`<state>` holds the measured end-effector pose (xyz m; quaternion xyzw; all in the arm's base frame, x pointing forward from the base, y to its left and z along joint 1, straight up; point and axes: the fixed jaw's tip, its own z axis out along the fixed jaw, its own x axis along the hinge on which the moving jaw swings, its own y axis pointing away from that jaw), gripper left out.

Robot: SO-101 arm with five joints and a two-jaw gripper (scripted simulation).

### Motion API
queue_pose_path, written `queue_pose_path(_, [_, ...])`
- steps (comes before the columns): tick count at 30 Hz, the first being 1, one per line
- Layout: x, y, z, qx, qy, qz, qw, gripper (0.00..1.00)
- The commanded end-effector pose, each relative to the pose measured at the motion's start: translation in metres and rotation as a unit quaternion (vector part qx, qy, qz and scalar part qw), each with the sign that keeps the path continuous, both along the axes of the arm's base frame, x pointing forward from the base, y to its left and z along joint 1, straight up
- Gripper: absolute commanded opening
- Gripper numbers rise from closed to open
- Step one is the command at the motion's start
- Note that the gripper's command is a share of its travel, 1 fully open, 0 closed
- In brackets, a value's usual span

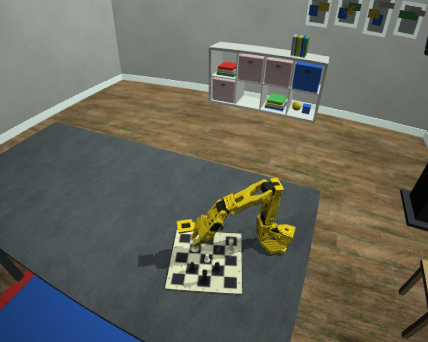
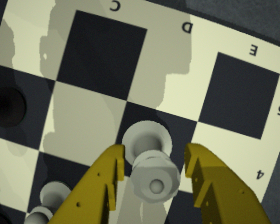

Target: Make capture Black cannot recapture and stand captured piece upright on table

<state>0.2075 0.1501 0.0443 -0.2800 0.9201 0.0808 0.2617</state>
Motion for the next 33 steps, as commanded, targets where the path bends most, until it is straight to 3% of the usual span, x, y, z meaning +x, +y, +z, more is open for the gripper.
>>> queue_pose_path(1, [-0.0021,0.0017,-0.0078,-0.001,0.002,0.005,1.0,0.12])
queue_pose_path(22, [-0.0078,-0.0021,-0.016,-0.001,0.003,0.005,1.0,0.12])
queue_pose_path(33, [-0.0071,-0.0017,-0.0138,-0.001,0.003,0.005,1.0,0.12])
